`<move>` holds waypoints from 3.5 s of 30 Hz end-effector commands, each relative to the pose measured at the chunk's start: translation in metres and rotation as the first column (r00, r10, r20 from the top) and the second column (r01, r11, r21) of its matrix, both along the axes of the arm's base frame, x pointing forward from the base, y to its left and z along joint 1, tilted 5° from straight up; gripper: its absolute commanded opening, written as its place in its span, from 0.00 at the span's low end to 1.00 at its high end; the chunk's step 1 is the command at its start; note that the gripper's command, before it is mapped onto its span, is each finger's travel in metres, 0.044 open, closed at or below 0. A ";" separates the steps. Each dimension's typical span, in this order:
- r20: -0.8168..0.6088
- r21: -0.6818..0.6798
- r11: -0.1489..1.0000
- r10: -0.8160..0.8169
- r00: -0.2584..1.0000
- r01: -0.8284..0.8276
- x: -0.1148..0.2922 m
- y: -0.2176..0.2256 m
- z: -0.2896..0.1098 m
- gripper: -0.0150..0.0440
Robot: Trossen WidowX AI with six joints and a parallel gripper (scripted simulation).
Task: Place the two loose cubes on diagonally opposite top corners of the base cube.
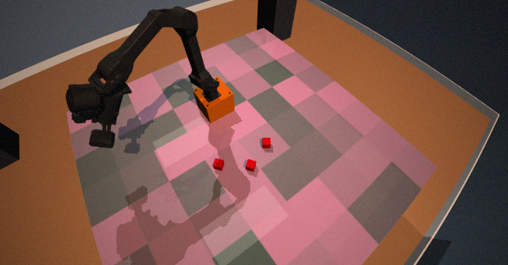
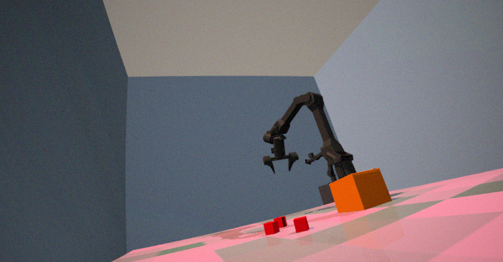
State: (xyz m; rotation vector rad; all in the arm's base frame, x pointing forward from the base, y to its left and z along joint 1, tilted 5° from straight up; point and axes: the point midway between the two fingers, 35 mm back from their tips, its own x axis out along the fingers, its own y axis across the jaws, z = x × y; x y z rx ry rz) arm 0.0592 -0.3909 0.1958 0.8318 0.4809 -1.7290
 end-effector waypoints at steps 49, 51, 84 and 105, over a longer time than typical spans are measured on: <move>0.094 0.603 0.443 0.787 0.610 -0.664 0.280 0.353 -0.138 0.70; 0.091 0.614 0.428 0.796 0.598 -0.663 0.280 0.363 -0.141 0.70; 0.089 0.618 0.424 0.799 0.594 -0.662 0.280 0.359 -0.227 0.70; 0.089 0.618 0.424 0.799 0.595 -0.662 0.280 0.357 -0.251 0.48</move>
